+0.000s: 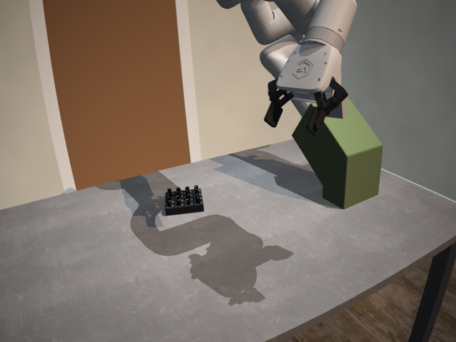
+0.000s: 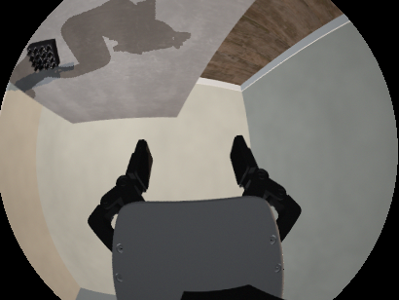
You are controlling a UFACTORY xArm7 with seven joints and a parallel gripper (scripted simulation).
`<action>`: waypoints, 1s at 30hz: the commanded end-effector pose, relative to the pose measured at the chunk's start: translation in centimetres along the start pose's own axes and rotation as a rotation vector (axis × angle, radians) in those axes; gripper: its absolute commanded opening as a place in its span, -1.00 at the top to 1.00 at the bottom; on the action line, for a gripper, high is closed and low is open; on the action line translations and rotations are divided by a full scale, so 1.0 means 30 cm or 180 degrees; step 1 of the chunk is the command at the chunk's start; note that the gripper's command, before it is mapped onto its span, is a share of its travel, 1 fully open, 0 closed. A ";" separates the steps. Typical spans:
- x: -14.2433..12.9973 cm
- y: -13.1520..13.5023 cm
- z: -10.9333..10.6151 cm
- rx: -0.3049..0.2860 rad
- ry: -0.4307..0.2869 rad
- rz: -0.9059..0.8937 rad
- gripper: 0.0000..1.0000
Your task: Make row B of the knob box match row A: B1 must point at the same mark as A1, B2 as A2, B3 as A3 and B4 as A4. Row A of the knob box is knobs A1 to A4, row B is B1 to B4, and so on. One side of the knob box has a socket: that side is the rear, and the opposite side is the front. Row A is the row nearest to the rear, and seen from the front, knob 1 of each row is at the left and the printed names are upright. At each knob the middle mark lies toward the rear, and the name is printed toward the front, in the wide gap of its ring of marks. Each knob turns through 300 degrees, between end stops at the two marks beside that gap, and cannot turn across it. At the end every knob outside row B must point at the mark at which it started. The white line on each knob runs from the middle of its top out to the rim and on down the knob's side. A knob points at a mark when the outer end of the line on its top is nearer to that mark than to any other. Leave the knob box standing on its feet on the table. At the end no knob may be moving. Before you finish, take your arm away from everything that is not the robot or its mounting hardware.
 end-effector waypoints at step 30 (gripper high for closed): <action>-0.033 -0.078 0.035 0.0044 0.0082 0.0677 -1.00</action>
Point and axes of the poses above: the point where the finger pads meet when closed, its own z axis out along the fingers, its own y axis across the jaws, x = y × z, the point moved 3 cm from there along -z, back along the fingers, and after that the axes turned 2 degrees about z, right-handed, at the moved point
